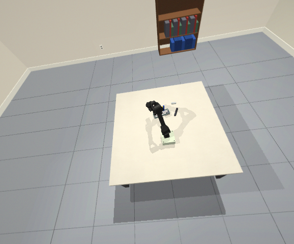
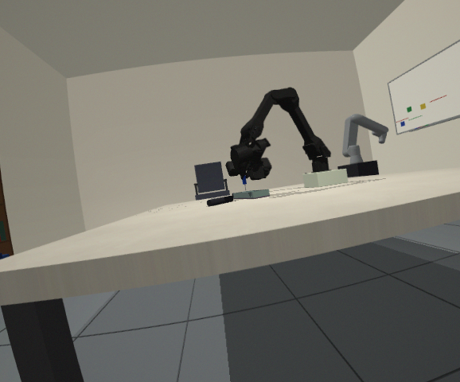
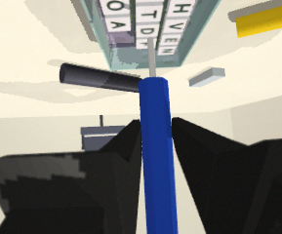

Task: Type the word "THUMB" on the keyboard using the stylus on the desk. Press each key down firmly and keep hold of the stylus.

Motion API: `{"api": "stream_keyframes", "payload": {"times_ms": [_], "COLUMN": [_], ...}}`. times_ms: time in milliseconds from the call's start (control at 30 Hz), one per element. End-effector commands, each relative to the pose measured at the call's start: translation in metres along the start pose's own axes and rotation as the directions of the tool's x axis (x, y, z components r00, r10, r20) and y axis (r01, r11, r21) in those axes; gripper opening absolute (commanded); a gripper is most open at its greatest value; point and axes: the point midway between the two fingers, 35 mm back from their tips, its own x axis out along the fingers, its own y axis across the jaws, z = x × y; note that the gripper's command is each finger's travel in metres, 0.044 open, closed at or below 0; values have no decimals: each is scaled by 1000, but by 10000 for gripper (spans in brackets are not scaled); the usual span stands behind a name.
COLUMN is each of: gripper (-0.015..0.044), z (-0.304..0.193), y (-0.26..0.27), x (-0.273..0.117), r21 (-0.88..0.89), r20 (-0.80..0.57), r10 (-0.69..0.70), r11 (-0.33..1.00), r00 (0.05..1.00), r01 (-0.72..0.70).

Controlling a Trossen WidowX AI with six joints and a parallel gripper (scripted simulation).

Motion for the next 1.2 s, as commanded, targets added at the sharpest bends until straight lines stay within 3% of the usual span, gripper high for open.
{"api": "stream_keyframes", "payload": {"times_ms": [0,1167], "gripper": [81,81], "z": [2,15], "y": [-2,-2], "x": [2,9], "r21": [-7,-8], "r20": [-4,-4], "r10": [0,0], "r11": [1000,1000], "r00": [1000,1000], "r01": [0,0]}}
